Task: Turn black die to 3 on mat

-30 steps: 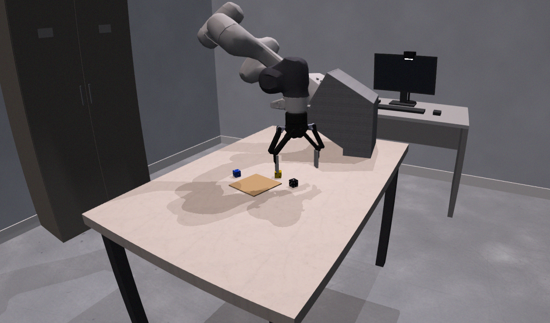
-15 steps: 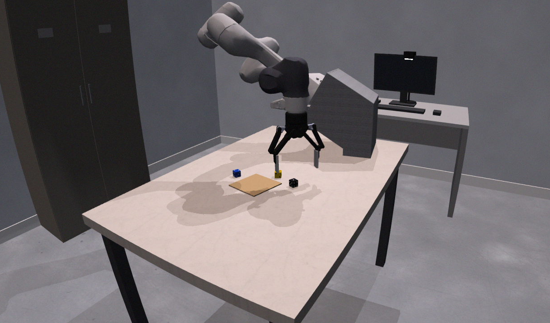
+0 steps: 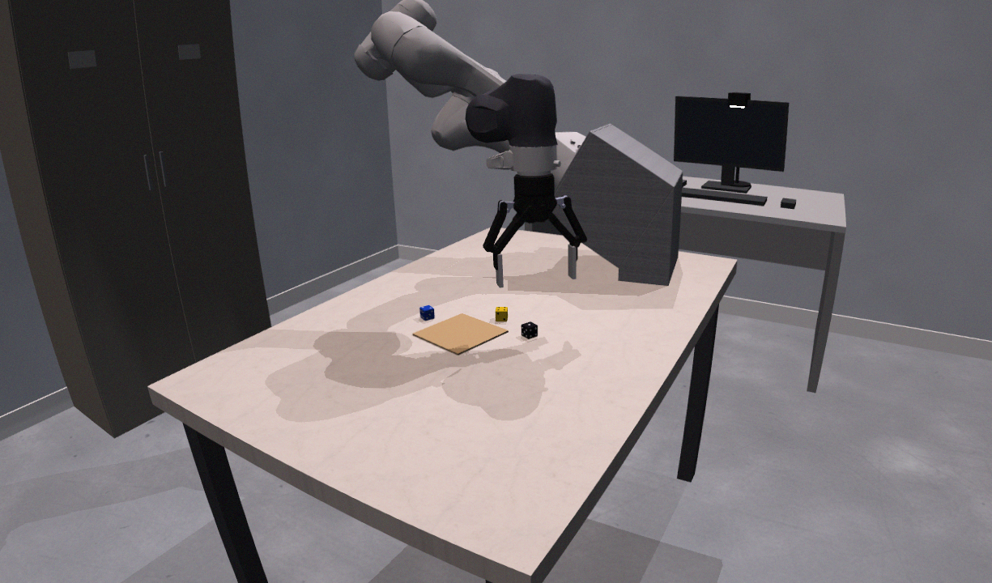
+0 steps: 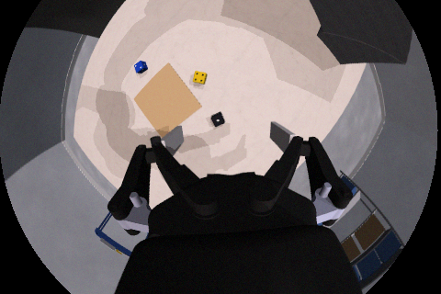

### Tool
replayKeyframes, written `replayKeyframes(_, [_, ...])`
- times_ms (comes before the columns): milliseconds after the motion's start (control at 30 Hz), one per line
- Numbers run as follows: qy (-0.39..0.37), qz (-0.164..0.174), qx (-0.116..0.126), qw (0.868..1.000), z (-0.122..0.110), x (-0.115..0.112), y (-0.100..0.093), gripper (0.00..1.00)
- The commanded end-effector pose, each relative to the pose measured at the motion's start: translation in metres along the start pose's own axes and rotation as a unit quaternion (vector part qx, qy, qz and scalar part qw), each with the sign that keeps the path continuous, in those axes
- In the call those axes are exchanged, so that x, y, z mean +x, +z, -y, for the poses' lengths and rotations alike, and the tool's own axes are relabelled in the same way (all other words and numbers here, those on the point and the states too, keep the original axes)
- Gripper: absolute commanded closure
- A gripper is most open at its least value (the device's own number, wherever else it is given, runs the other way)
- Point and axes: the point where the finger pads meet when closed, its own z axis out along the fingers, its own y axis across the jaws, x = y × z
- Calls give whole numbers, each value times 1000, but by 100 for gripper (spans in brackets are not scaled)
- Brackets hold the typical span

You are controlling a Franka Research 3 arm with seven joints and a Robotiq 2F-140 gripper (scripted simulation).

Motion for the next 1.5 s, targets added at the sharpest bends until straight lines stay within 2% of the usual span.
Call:
replayKeyframes(0, [-9,-9,3,1000,1,6,-21,0])
replayKeyframes(100, [-9,-9,3,1000,1,5,-32,0])
replayKeyframes(533, [-11,-9,3,1000,1,5,-36,0])
replayKeyframes(667, [-104,-10,3,995,8,1,-32,0])
replayKeyframes(733, [-104,-10,3,995,8,1,-32,0])
replayKeyframes(1000, [-182,-10,2,983,15,-3,-29,0])
replayKeyframes(1467, [-186,-10,2,983,16,-3,-29,0])
